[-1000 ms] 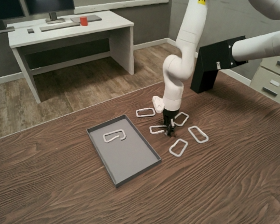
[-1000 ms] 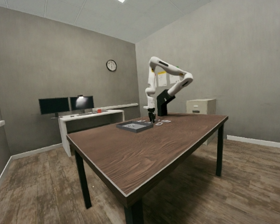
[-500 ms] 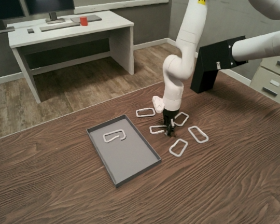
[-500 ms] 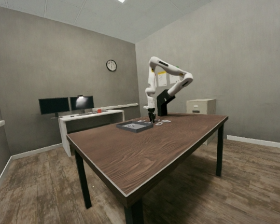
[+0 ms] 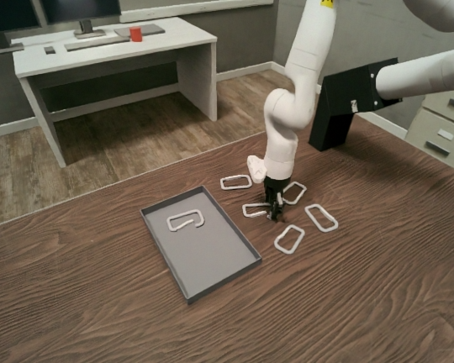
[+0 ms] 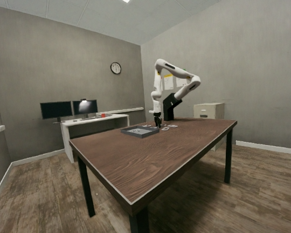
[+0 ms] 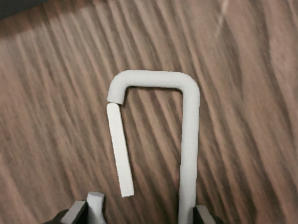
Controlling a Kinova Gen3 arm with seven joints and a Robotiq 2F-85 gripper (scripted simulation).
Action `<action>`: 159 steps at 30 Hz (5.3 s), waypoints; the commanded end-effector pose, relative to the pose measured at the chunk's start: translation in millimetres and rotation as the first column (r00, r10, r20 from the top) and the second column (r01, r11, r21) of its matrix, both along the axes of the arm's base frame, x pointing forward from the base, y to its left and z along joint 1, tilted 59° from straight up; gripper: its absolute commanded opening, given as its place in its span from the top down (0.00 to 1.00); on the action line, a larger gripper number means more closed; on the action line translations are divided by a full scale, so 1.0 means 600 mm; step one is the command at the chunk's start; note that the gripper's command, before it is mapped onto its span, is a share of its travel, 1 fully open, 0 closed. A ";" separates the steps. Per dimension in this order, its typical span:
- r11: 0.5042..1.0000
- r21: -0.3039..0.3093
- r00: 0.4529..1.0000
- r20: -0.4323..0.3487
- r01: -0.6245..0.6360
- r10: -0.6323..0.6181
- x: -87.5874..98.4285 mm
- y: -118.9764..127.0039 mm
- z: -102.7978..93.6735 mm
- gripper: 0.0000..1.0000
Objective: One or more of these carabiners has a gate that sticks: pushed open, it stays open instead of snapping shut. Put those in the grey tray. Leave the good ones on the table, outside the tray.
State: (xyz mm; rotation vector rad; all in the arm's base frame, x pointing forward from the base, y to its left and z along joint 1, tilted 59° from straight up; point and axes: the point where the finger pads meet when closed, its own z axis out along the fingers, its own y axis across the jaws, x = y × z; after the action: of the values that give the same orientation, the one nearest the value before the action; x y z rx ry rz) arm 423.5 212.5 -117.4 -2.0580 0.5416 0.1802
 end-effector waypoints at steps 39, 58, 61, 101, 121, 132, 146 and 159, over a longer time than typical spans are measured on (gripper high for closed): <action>1.000 0.003 1.000 -0.003 -0.003 0.003 -0.015 -0.119 0.074 1.00; 1.000 0.004 1.000 -0.004 -0.006 0.006 0.145 -0.107 0.117 1.00; 1.000 0.004 1.000 -0.004 -0.006 0.006 0.145 -0.107 0.117 1.00; 1.000 0.005 1.000 0.003 0.019 -0.019 0.325 -0.041 0.128 1.00; 1.000 0.005 1.000 0.003 0.021 -0.021 0.331 0.012 0.096 1.00; 1.000 0.004 1.000 0.004 0.023 -0.023 0.331 0.016 0.094 1.00; 1.000 0.004 1.000 0.004 0.023 -0.023 0.331 0.016 0.094 1.00; 1.000 0.004 1.000 0.004 0.023 -0.023 0.331 0.016 0.094 0.00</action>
State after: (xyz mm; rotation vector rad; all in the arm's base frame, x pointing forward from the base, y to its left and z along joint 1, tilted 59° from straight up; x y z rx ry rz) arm 621.0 223.1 -61.9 -2.0468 0.5601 0.1660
